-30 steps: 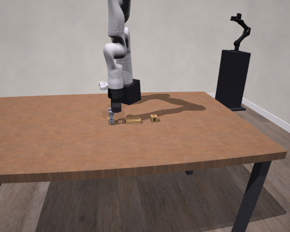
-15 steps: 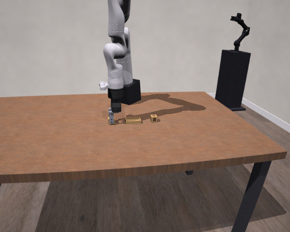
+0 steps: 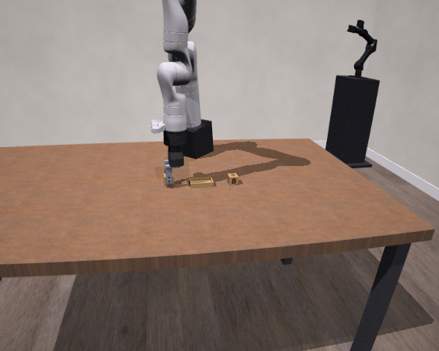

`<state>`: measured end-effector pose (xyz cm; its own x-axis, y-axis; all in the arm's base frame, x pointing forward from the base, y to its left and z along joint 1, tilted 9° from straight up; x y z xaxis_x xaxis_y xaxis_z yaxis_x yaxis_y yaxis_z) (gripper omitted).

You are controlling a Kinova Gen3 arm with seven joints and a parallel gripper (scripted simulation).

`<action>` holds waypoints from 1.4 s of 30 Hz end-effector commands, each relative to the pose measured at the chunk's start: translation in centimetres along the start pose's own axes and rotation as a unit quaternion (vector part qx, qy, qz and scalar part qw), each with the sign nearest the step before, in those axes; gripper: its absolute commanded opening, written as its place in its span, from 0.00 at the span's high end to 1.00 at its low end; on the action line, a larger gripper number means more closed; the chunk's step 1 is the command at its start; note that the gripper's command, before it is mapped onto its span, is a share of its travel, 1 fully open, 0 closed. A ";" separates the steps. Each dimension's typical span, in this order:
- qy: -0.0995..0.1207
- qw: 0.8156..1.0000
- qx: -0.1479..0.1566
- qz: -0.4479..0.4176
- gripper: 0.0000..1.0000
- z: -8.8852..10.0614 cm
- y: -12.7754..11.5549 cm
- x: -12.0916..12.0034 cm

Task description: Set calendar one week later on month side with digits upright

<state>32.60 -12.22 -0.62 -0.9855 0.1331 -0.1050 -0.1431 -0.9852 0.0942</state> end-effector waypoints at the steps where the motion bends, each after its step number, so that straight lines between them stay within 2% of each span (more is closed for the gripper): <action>1: 0.007 1.000 -0.001 -0.002 0.40 1.1 0.1 -0.4; 12: 0.007 1.000 -0.001 -0.002 0.40 5.7 0.1 -0.3; 14: 0.007 1.000 -0.001 -0.002 0.40 5.7 0.1 -0.3; 22: 0.007 1.000 -0.001 -0.002 0.40 8.3 0.1 -0.3; 28: 0.007 1.000 -0.001 -0.002 0.40 9.0 0.1 -0.3; 42: 0.007 1.000 -0.001 -0.002 0.40 9.0 -0.2 -0.3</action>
<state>32.00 -11.33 8.30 -0.9833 0.1393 -0.1172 -0.1503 -0.9844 0.0911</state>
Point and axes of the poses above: the point where the finger pads meet when closed, its own z axis back along the fingers, its own x axis across the jaws, y = z × x, the point moved 4 cm from there along z, back along the fingers, and after that the axes turned 8 degrees about -z, right-handed, at the moved point
